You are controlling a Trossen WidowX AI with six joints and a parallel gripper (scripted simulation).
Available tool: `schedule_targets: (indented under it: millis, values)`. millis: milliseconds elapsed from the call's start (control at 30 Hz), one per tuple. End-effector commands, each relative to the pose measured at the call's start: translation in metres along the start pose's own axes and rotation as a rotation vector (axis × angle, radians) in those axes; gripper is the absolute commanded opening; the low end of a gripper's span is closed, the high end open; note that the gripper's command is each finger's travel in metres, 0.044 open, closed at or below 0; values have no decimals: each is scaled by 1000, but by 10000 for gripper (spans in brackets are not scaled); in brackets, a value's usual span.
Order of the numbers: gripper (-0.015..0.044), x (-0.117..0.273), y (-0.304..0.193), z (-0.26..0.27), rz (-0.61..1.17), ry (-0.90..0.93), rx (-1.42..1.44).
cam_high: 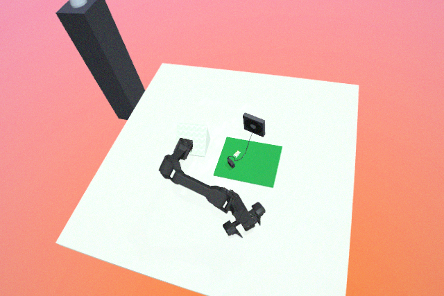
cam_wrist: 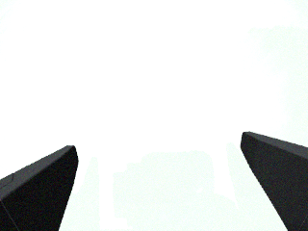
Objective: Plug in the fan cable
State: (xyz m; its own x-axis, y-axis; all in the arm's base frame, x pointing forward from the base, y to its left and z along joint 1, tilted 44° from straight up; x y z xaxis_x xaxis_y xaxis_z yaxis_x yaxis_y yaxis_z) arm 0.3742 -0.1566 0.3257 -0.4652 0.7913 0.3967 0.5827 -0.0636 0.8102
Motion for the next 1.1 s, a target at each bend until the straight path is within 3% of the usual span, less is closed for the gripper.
schedule_targets:
  millis: [0, 400, 767, 1067]
  values:
    - [440, 23, -29, 47, 86, 97, 379]
    - [440, 127, -137, 141, 151, 401, 1705]
    - [440, 224, -238, 136, 50, 475, 3126]
    - [440, 228, -242, 134, 47, 467, 3201]
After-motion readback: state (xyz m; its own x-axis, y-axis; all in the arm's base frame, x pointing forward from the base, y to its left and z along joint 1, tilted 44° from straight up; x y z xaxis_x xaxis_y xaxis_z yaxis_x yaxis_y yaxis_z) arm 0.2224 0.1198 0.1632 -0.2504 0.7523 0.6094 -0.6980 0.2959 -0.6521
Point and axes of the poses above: the point midway between the two fingers, 35 mm back from their tips, its own x axis back along the fingers, its own z axis across the jaws, y = z × x, the point moved 9 cm from there along x, back along the fingers, and after that the axes turned 3 degrees about x, right-handed, at the moved point
